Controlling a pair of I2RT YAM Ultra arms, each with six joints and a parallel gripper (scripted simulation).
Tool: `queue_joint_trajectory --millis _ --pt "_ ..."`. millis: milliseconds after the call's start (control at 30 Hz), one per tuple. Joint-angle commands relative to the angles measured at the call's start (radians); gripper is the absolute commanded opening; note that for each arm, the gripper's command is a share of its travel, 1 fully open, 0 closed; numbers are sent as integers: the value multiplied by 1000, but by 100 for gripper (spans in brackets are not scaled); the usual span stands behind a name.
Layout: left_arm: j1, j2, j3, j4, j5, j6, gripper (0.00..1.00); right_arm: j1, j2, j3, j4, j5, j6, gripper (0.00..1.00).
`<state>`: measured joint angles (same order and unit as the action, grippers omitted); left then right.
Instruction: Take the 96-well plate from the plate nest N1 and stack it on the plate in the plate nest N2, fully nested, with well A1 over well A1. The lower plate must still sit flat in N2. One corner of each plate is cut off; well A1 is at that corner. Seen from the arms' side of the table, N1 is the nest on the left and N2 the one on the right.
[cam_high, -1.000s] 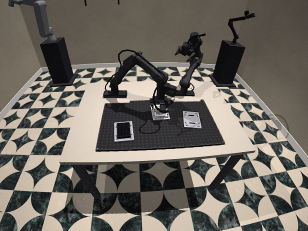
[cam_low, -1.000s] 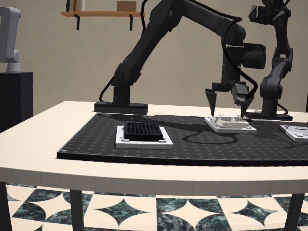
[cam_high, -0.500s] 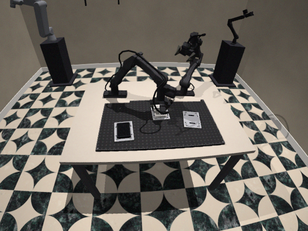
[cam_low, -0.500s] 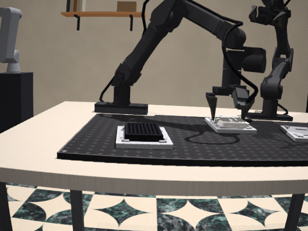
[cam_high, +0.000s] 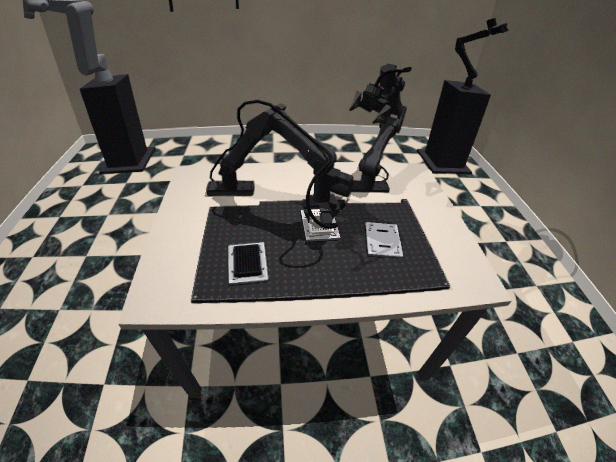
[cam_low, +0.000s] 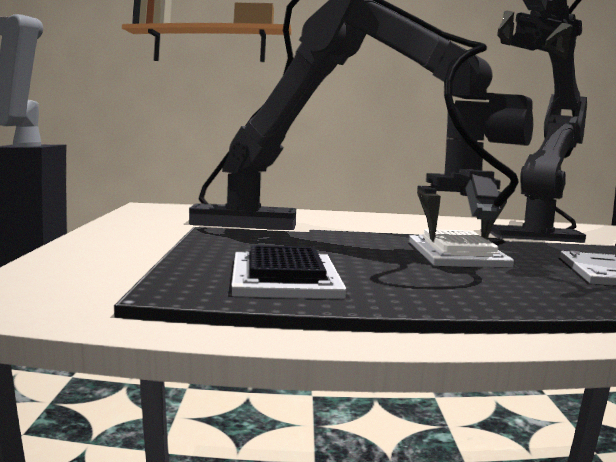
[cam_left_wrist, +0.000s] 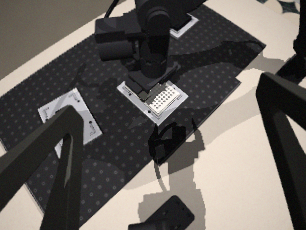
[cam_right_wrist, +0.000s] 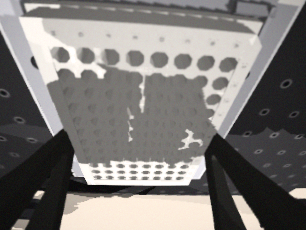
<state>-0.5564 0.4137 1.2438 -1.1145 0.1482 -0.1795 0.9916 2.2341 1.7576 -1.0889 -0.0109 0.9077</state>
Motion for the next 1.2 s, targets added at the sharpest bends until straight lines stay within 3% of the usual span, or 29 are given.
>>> queue_joint_trajectory --millis 0,67,100,133,467,667,867,1033,1167 --pt "-10 -19 29 -15 -11 -6 100 -1 -18 -13 -2 11 10 79" --pt "-10 -19 29 -15 -11 -6 100 -1 -18 -13 -2 11 10 79" --pt "-10 -19 29 -15 -11 -6 100 -1 -18 -13 -2 11 10 67" --pt "-10 -19 29 -15 -11 -6 100 -1 -18 -13 -2 11 10 79" --pt "-10 -19 29 -15 -11 -6 100 2 -56 136 -173 11 12 79" --pt "-7 -19 29 -17 -17 -6 100 -3 -41 145 -173 19 -22 79" --pt "4 45 -35 256 -14 -11 100 -91 -90 74 -154 12 -191 79" --pt "-13 166 -159 576 12 -20 100 -277 -144 -1 -169 16 -412 79" --pt "-81 267 -232 761 -21 -31 100 -410 -146 15 -174 18 -529 79"
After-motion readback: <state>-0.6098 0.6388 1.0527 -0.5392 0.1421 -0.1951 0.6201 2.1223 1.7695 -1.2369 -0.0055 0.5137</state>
